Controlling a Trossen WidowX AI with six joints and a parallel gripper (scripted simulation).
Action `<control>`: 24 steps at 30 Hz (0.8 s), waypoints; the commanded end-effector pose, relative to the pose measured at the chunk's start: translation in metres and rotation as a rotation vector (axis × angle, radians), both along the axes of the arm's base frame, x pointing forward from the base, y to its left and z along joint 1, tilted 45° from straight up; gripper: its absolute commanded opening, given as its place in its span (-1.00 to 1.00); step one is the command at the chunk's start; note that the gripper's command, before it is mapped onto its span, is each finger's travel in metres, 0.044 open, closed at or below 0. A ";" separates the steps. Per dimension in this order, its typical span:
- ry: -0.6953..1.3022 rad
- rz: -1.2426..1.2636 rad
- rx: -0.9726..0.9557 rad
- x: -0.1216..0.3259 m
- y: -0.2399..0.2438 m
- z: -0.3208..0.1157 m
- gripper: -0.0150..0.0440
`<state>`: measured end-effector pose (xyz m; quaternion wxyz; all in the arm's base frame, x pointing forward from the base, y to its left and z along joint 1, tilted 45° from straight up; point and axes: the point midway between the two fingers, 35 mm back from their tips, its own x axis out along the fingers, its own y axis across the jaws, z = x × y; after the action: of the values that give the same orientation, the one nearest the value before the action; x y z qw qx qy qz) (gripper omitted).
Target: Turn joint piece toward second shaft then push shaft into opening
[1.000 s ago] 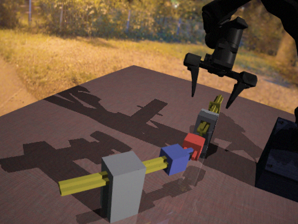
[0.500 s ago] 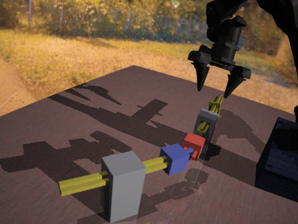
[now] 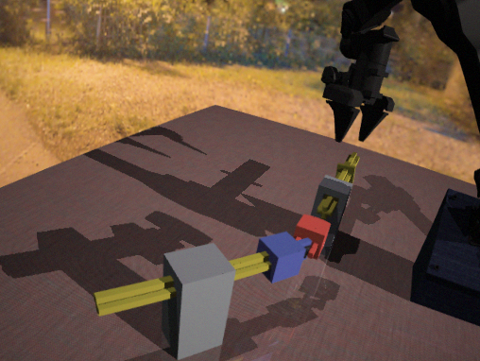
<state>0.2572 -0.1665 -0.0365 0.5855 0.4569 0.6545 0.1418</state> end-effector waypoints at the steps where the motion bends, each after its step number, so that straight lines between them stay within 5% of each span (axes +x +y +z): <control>1: -0.089 0.086 -0.056 -0.004 -0.016 -0.015 1.00; 11: -0.263 0.271 -0.162 -0.013 -0.047 -0.044 1.00; 24: -0.093 0.131 -0.138 -0.011 -0.041 -0.052 1.00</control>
<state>0.2462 -0.2110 -0.0834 0.6551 0.3389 0.6501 0.1826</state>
